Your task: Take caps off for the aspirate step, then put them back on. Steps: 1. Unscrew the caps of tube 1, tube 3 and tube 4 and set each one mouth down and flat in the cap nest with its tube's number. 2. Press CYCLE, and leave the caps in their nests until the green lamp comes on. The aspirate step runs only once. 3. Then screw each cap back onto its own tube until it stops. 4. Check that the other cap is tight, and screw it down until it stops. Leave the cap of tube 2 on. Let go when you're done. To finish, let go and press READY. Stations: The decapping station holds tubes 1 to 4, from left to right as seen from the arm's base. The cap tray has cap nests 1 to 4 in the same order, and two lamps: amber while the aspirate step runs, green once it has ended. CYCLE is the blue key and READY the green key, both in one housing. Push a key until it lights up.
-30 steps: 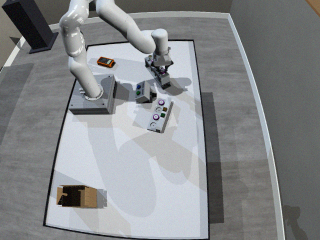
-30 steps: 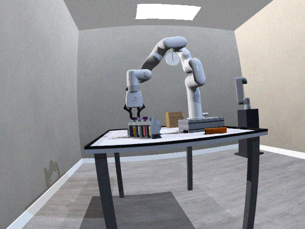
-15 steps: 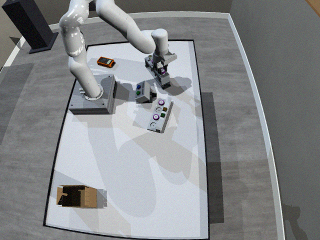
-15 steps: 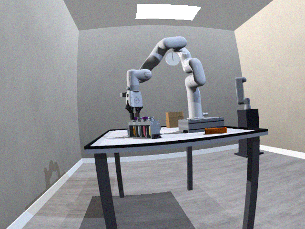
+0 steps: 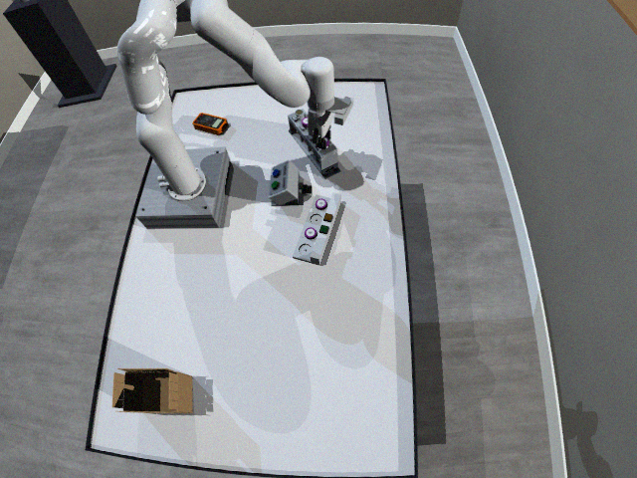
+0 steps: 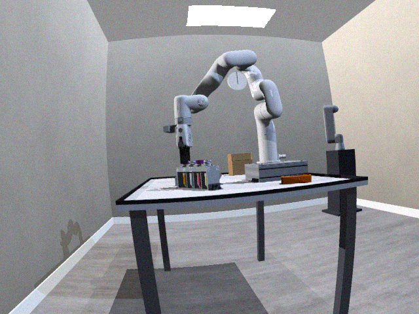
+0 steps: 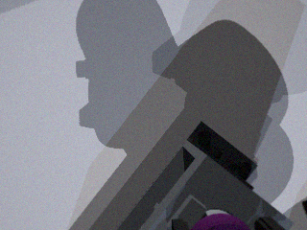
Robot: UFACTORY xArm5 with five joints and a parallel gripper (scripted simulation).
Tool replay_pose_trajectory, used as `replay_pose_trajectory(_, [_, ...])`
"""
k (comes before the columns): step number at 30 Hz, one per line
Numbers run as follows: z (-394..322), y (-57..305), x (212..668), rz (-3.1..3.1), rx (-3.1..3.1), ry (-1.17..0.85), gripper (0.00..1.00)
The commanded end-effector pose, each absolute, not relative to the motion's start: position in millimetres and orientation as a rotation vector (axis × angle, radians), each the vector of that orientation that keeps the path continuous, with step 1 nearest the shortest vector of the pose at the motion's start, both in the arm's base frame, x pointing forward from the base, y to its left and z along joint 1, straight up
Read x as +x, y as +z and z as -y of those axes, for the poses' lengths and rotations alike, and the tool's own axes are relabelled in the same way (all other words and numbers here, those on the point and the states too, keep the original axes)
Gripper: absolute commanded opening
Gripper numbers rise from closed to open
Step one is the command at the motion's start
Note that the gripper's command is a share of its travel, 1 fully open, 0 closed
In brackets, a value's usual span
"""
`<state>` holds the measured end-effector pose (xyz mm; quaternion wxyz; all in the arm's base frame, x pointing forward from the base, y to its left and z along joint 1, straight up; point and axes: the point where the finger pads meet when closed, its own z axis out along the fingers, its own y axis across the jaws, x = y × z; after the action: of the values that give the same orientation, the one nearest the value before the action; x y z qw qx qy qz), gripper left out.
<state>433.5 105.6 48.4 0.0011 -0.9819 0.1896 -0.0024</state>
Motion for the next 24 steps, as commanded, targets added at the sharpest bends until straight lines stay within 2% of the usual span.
replay_pose_trajectory(1, [-105.8, 49.7, 434.7, -0.431, -3.105, -0.009, 0.00])
replay_pose_trajectory(6, [-105.8, 49.7, 434.7, -0.431, -3.105, -0.009, 0.00])
replay_pose_trajectory(7, [-105.8, 49.7, 434.7, -0.431, -3.105, -0.009, 0.46])
replay_pose_trajectory(17, [-105.8, 49.7, 434.7, -0.431, -3.105, -0.009, 0.46])
replay_pose_trajectory(24, [-105.8, 49.6, 434.7, -0.971, -2.979, -0.007, 0.46])
